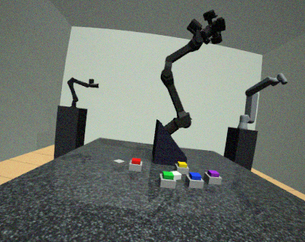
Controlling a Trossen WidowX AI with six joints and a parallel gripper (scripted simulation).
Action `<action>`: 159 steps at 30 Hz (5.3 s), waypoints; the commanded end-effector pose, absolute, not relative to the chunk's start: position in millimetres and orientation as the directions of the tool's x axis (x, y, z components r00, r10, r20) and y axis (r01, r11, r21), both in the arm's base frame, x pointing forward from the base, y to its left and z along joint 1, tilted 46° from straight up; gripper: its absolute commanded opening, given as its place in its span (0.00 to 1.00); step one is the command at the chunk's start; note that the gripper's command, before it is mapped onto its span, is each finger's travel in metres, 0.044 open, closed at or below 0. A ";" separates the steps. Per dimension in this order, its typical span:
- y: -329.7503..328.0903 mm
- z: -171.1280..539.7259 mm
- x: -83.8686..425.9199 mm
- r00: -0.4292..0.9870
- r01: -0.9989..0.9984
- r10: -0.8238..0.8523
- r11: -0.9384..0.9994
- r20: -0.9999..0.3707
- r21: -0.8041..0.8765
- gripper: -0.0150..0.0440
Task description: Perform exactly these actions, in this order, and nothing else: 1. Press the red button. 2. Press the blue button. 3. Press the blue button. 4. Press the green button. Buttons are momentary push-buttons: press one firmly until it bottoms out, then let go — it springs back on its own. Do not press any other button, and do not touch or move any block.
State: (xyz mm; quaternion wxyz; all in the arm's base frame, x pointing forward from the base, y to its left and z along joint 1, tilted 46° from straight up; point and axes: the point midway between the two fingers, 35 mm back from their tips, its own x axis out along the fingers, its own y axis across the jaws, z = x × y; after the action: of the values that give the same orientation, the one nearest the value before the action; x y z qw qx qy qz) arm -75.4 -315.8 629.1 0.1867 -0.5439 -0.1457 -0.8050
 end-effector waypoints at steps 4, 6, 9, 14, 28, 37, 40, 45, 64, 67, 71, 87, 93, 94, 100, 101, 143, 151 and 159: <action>-239.7 656.0 -80.9 -0.276 0.301 0.038 -0.946 0.960 0.124 0.93; -223.4 660.5 -83.5 -0.271 0.256 0.076 -0.955 0.960 0.148 0.93; -184.8 669.7 -87.1 -0.255 0.149 0.164 -0.967 0.953 0.206 0.93; -100.6 681.7 -82.4 -0.192 -0.082 0.349 -0.937 0.917 0.339 0.93; 106.6 655.1 19.2 0.148 -0.572 0.735 -0.482 0.661 0.664 0.93; 185.0 591.6 133.6 0.416 -0.657 0.821 -0.026 0.392 0.753 0.93; 198.0 563.6 174.7 0.498 -0.643 0.818 0.124 0.290 0.755 0.93; 204.9 510.7 241.7 0.613 -0.585 0.782 0.355 0.112 0.729 0.93; 94.7 267.9 410.9 0.702 -0.234 0.466 0.865 -0.538 0.445 0.93; 65.1 227.4 418.3 0.660 -0.191 0.420 0.896 -0.623 0.401 0.93; 24.3 173.6 418.4 0.583 -0.145 0.371 0.923 -0.722 0.357 0.93; -108.0 -18.6 304.5 0.153 -0.040 0.457 0.889 -0.876 0.457 0.93; -118.1 -68.5 222.2 0.049 0.004 0.643 0.765 -0.765 0.644 0.93; -116.3 -74.2 208.4 0.045 0.011 0.678 0.734 -0.734 0.679 0.93; -114.3 -77.9 198.4 0.044 0.015 0.705 0.708 -0.708 0.706 0.93; -114.3 -77.9 198.4 0.044 0.015 0.705 0.708 -0.708 0.706 0.93; -52.3 -138.7 202.6 0.045 0.014 0.707 0.706 -0.706 0.708 0.29; -46.0 -144.4 202.6 0.045 0.014 0.708 0.705 -0.705 0.709 0.29; -46.0 -144.4 202.6 0.045 0.014 0.708 0.705 -0.705 0.709 0.29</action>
State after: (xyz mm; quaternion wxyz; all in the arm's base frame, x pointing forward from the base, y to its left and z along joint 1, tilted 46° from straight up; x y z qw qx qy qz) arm 203.4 -48.0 -144.4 -0.6675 -0.2771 -0.6400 -0.2609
